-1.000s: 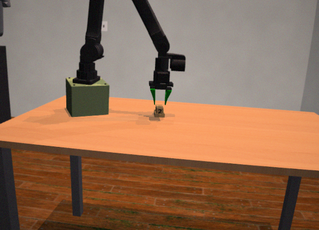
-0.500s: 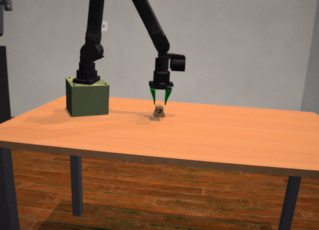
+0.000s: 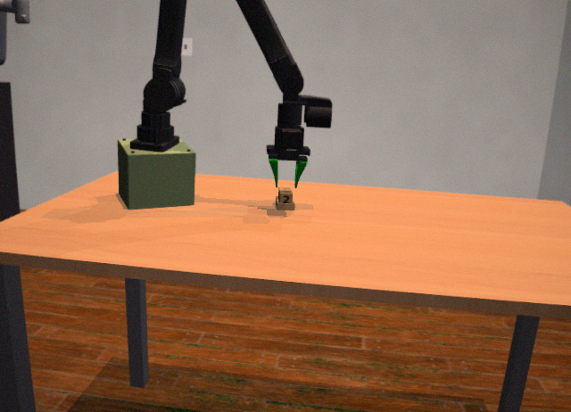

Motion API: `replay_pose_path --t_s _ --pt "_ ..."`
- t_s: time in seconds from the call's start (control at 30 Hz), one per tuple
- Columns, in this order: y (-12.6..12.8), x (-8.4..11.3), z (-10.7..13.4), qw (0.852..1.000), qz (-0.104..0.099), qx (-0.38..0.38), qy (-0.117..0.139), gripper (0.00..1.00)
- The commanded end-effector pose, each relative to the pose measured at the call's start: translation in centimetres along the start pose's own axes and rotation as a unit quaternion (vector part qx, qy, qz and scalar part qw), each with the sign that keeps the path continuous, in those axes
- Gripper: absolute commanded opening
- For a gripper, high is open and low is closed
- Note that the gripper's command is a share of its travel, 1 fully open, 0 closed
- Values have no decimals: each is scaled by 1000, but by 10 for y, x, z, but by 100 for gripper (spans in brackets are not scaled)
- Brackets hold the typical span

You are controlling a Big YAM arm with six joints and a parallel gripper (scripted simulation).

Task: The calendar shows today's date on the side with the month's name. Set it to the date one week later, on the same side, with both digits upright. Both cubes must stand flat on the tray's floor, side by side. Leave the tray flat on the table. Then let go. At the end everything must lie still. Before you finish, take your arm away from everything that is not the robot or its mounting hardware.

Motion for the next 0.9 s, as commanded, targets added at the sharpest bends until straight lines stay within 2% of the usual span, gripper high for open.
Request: replay_pose_path --t_s 0.0,0.47,0.87 --pt "15 0 -1 1000 -15 1 2 46" --pt "14 0 -1 1000 -14 1 2 46" --pt "3 -17 -2 1000 -3 3 1 46"
Point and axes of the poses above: the point where the finger pads meet when closed, its own x axis back along the fingers, its own y axis across the jaws, z = x × y, the point moved 8 cm from there along x, back along the fingers, and after that the axes turned 14 degrees about -x, right-handed, at the moved point
